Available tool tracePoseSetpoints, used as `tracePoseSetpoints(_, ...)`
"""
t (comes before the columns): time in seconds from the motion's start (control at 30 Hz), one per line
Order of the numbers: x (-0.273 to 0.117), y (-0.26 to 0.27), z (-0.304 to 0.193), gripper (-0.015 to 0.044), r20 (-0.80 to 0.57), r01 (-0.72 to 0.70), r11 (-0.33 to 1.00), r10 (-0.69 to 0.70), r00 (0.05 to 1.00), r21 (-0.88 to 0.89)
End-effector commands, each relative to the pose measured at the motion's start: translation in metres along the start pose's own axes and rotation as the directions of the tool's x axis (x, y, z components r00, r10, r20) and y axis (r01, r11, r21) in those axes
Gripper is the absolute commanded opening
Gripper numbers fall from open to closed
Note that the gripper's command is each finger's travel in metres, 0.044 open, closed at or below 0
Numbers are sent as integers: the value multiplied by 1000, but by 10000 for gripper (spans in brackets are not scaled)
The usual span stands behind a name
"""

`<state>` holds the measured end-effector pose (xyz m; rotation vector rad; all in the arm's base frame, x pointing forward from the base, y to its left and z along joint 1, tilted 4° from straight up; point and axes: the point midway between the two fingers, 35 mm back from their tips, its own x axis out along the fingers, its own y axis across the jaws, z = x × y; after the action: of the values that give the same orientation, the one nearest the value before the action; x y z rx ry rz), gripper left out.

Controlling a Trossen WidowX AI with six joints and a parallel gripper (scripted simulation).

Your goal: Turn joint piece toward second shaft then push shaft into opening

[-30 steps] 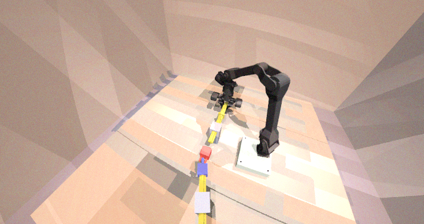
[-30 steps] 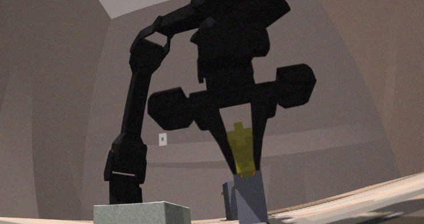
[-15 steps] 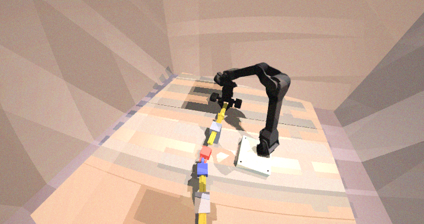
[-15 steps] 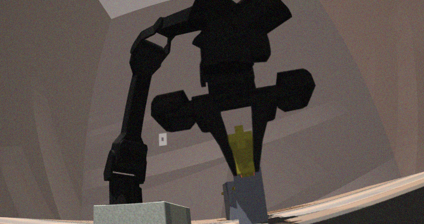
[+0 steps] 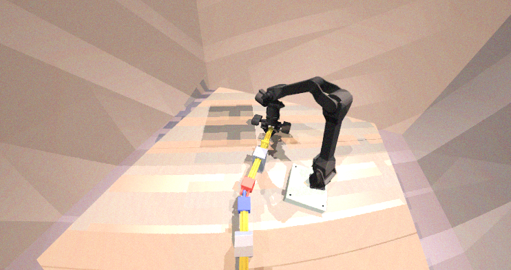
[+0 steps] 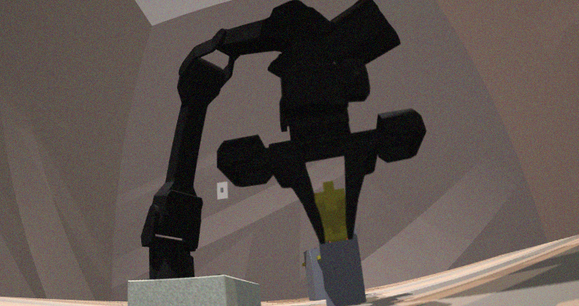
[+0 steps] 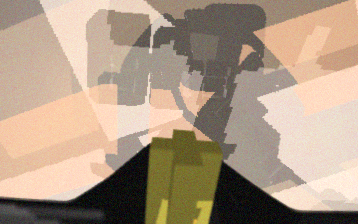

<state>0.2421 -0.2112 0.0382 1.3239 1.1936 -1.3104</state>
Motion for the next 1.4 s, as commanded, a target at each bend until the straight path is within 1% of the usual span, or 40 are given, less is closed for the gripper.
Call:
tracePoseSetpoints(0.0,0,0,-7,0,-2,-3,1000,3,1000,4)
tracePoseSetpoints(0.8,1,0,-45,0,-6,-2,1000,2,1000,3)
tracePoseSetpoints(1.23,0,0,-41,0,2,2,1000,-2,1000,3)
tracePoseSetpoints(1.3,0,0,-41,53,2,2,1000,-2,1000,3)
tracePoseSetpoints(1.33,0,0,-41,67,2,2,1000,-2,1000,3)
tracePoseSetpoints(1.37,0,0,-41,67,2,2,1000,-2,1000,3)
